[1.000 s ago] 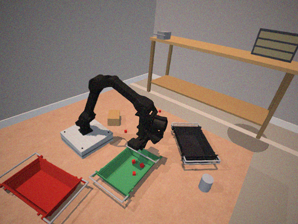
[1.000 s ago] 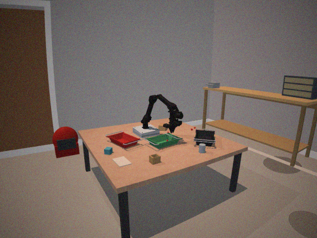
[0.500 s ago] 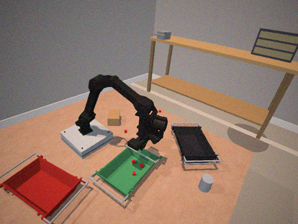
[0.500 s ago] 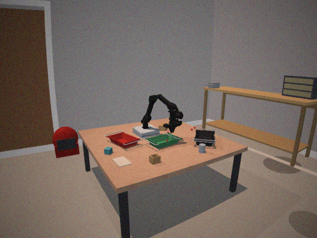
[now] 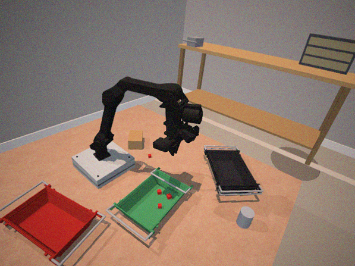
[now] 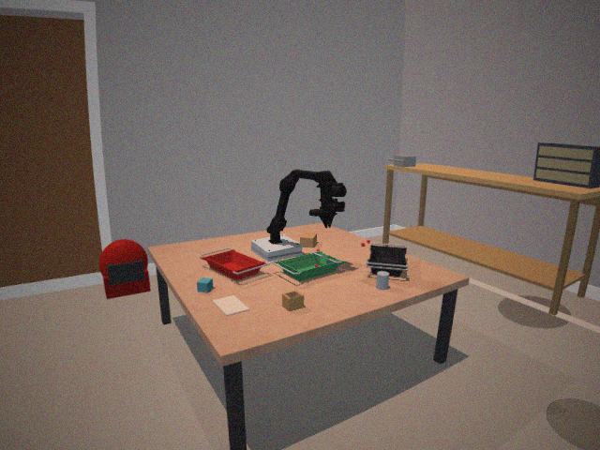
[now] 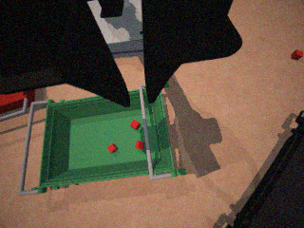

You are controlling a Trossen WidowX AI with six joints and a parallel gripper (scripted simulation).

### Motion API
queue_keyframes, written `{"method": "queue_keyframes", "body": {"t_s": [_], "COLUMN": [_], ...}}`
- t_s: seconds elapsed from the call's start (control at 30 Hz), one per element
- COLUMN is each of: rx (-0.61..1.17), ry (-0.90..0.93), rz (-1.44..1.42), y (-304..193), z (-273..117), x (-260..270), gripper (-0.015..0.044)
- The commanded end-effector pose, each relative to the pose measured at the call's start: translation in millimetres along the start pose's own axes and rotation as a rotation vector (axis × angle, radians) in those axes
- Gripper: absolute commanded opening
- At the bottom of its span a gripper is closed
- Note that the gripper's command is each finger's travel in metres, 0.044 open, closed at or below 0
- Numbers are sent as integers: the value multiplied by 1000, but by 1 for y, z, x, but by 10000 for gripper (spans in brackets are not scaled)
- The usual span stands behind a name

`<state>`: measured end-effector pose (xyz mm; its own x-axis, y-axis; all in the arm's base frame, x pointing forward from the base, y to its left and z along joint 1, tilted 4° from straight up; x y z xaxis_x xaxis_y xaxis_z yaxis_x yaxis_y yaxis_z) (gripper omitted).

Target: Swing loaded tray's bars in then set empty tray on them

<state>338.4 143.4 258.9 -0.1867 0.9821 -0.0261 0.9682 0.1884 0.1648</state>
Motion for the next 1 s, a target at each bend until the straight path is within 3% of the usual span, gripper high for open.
{"method": "queue_keyframes", "body": {"t_s": [0.0,0.3,0.97], "rx": [39,39,-30], "ry": [-14,-73,-131], "rz": [161,1265,2747], "y": [7,42,50], "z": [19,57,104], "x": [-11,-104,-237], "gripper": [80,80,80]}}
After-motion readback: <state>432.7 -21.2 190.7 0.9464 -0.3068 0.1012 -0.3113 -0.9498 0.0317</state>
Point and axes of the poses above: the point midway between the two fingers, 35 mm back from their tips, its own z axis out along the fingers, its own x axis across the jaws, y = z × x, the point moved 5 cm from there along -z, back along the fingers
